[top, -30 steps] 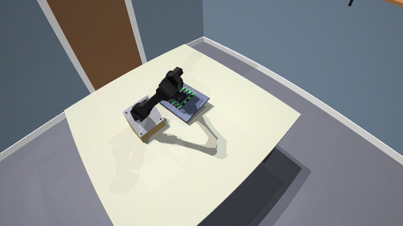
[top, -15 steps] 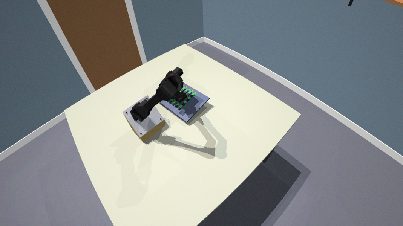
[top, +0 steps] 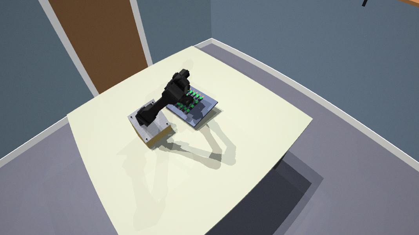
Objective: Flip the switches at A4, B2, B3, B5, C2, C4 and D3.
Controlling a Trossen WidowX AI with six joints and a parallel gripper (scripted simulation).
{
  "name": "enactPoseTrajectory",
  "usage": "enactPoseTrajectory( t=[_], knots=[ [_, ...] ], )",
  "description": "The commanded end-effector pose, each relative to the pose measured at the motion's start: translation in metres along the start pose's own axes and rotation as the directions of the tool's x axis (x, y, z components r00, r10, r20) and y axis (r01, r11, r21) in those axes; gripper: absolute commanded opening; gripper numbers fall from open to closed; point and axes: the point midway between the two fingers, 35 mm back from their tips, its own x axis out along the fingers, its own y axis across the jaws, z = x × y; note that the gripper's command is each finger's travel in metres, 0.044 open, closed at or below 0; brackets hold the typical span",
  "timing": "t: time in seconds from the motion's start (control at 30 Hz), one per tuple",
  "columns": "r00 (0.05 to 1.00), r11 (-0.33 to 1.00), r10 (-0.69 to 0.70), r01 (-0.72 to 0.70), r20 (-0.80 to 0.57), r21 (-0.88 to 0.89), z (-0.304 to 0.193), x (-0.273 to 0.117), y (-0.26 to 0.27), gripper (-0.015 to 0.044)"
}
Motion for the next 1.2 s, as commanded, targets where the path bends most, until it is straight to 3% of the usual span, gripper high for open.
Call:
enactPoseTrajectory(
  t=[0.0,0.1,0.5,0.67,1.17],
  knots=[
    [1.0,1.0,0.007,-0.007,0.003,0.006,0.006,-0.036,0.002,0.0],
    [1.0,1.0,0.003,-0.003,-0.005,0.005,0.004,-0.056,0.0,0.0],
    [1.0,1.0,0.004,-0.004,-0.006,0.005,-0.036,-0.056,0.03,0.0],
    [1.0,1.0,0.003,-0.003,0.019,0.004,-0.037,-0.023,0.03,0.0],
    [1.0,1.0,0.002,-0.002,0.021,0.004,-0.037,-0.007,0.03,0.0]
  ],
)
